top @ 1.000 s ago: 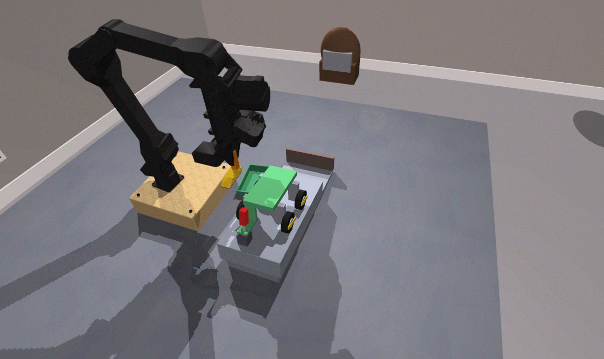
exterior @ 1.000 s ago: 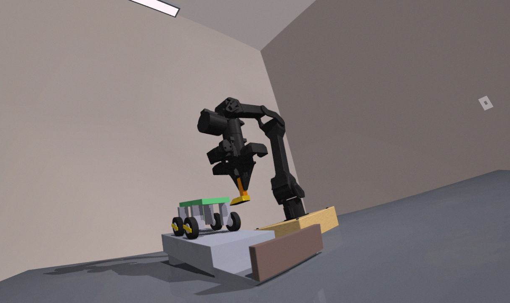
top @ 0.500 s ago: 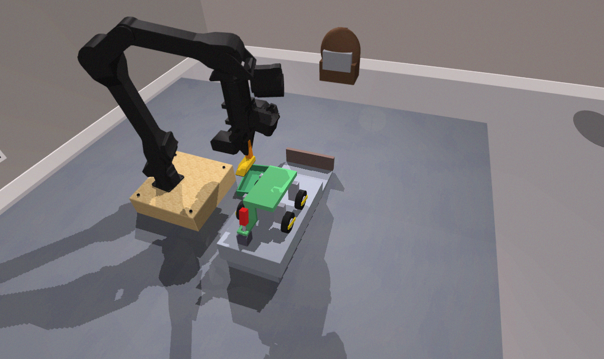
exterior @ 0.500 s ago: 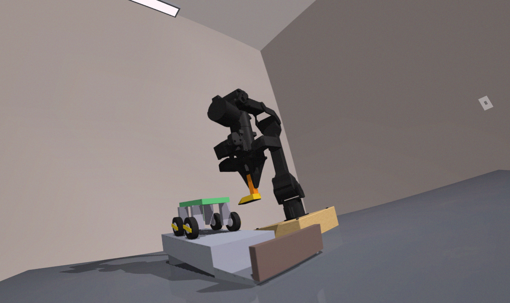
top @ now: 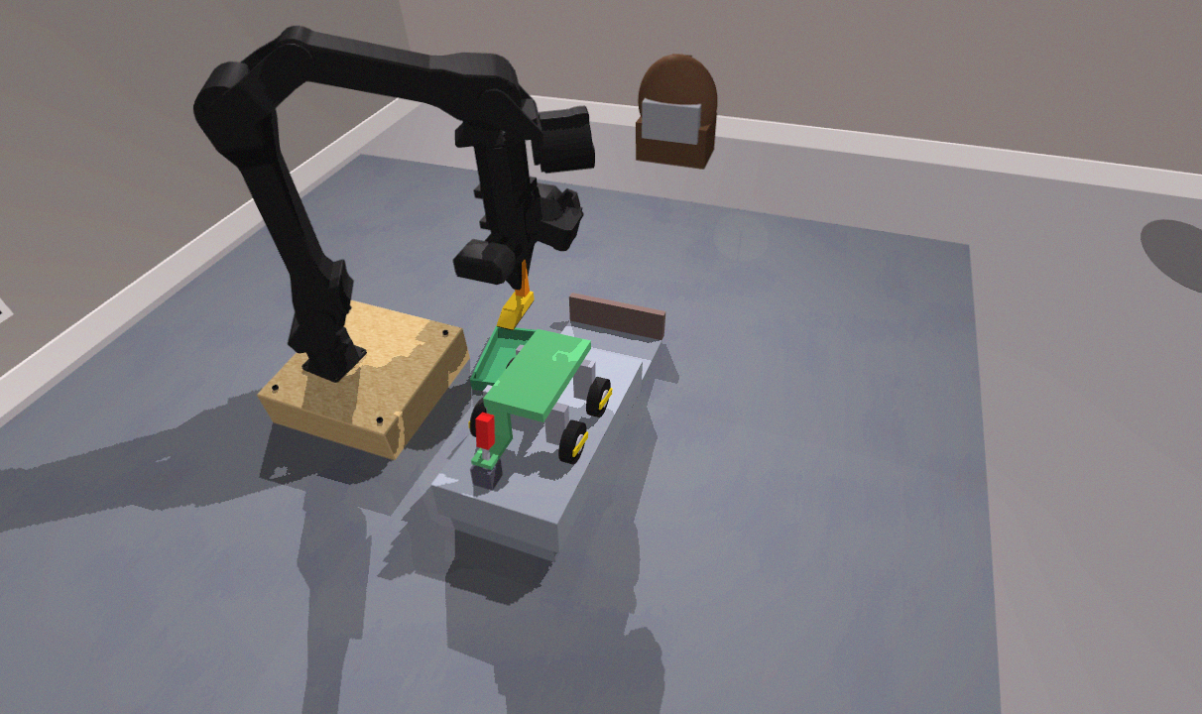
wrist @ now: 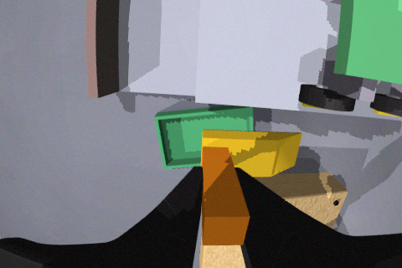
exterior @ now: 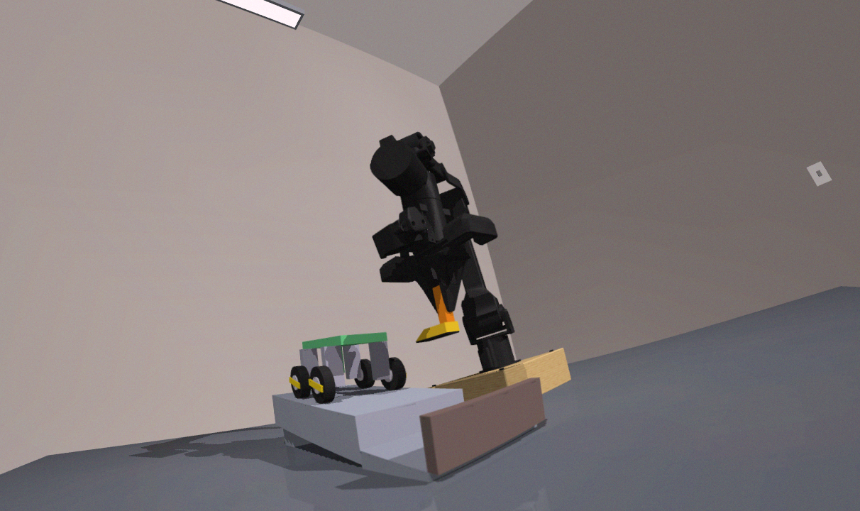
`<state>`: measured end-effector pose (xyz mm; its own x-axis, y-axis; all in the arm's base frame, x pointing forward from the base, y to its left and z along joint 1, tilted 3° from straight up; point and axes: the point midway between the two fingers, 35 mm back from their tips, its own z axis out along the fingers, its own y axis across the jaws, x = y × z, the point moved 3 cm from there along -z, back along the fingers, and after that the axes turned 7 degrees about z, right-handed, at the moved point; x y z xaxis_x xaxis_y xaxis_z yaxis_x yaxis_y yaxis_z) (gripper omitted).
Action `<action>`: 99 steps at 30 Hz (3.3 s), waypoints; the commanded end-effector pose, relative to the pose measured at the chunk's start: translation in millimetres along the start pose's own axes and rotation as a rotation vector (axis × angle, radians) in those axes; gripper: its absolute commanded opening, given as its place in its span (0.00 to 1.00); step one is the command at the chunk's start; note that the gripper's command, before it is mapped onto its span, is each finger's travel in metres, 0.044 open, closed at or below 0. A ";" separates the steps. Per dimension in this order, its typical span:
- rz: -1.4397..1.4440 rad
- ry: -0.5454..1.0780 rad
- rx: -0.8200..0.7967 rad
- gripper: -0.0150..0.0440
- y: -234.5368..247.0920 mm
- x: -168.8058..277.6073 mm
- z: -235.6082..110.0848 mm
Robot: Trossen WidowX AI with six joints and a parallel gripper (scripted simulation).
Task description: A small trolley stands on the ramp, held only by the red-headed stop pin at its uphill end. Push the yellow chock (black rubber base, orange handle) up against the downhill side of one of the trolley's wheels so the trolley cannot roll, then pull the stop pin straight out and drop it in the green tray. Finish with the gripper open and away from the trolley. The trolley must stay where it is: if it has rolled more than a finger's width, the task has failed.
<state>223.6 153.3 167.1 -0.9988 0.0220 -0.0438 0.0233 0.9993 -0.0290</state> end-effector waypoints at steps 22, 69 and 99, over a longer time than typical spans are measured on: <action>0.005 -0.018 0.100 0.25 18.7 -29.9 5.8; 0.005 -0.018 0.102 0.25 2.4 -33.9 65.0; 0.006 -0.020 0.096 0.25 -13.2 -38.2 60.4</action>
<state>264.1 137.1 109.0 -0.9976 0.0258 -0.0640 0.0336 0.9917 -0.1238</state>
